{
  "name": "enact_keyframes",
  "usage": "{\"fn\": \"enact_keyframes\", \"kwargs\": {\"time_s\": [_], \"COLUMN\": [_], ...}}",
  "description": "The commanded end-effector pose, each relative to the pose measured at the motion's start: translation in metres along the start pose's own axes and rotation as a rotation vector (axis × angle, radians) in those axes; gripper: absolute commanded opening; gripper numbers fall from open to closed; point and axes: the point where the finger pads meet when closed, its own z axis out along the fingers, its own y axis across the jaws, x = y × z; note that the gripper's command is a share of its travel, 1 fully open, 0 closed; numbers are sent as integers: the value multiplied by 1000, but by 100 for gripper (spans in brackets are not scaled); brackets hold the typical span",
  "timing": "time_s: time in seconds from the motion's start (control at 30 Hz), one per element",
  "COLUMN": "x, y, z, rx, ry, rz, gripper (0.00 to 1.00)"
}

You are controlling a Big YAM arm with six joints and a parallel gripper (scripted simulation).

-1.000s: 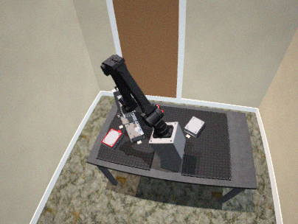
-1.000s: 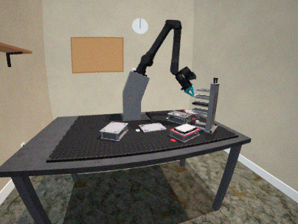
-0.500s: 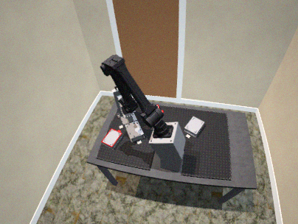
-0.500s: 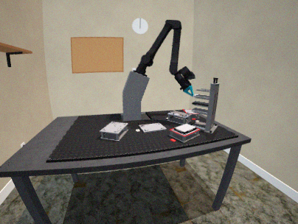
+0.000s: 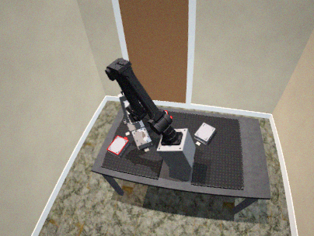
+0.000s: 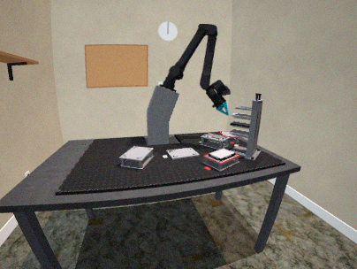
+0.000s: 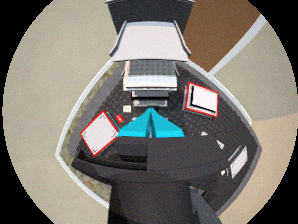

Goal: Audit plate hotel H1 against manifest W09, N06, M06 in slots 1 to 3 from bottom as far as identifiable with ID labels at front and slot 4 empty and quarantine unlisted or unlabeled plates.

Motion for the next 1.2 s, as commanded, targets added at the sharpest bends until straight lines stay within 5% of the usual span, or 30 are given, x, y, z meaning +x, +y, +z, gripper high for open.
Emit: {"fn": "enact_keyframes", "kwargs": {"time_s": [0.0, 1.17], "x": [-7, 41], "y": [9, 2], "z": [-8, -45], "rx": [-24, -11], "ry": [-36, -6], "rz": [12, 7], "gripper": [0, 0]}}
